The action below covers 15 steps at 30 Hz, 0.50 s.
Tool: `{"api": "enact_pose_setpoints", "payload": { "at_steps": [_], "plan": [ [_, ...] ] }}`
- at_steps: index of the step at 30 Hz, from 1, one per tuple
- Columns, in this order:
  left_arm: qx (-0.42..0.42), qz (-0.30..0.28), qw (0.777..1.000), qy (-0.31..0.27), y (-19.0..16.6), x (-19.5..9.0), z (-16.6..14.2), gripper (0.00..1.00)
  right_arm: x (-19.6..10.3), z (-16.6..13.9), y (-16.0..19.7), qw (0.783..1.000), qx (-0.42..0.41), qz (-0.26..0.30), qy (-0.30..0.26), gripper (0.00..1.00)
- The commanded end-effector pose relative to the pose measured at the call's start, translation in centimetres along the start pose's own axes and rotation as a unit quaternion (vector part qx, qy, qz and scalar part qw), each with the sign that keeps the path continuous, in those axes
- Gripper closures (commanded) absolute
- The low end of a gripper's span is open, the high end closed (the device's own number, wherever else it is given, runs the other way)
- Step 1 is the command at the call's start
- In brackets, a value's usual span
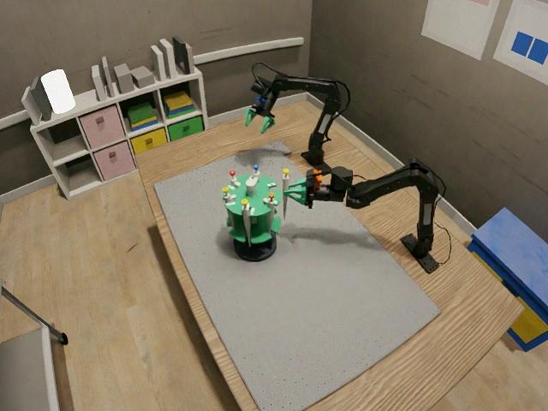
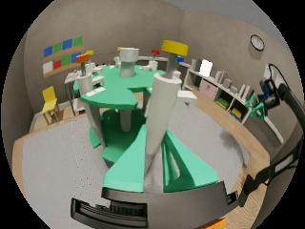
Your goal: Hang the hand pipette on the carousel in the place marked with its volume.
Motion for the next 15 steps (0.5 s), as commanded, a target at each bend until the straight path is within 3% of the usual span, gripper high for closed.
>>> {"api": "enact_pose_setpoints", "payload": {
  "at_steps": [1,4,6,15],
  "plan": [
    [-0.011,0.015,0.998,-0.057,1.4,-0.1,4.8,0.88,-0.1,0.5,-0.2,1.0,-0.004,0.004,-0.011,0.0],
    [-0.011,0.015,0.998,-0.057,1.4,-0.1,4.8,0.88,-0.1,0.5,-0.2,1.0,-0.004,0.004,-0.011,0.0],
    [-0.009,0.011,0.999,-0.039,1.2,0.9,2.9,0.88,-0.1,0.5,-0.2,1.0,-0.004,0.004,-0.011,0.0],
    [-0.009,0.012,0.999,-0.043,1.8,1.9,3.0,0.88,-0.1,0.5,-0.2,1.0,-0.004,0.004,-0.011,0.0]
  ]
}}
Point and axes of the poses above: on each arm, the point where the finger pads meet when closed, its own x axis out along the fingers, its own y axis across the jaws, z = x × y, the point moved 2 cm from there along -x, back along the fingers, and after that the axes turned 15 degrees about x, right-handed, at the moved point
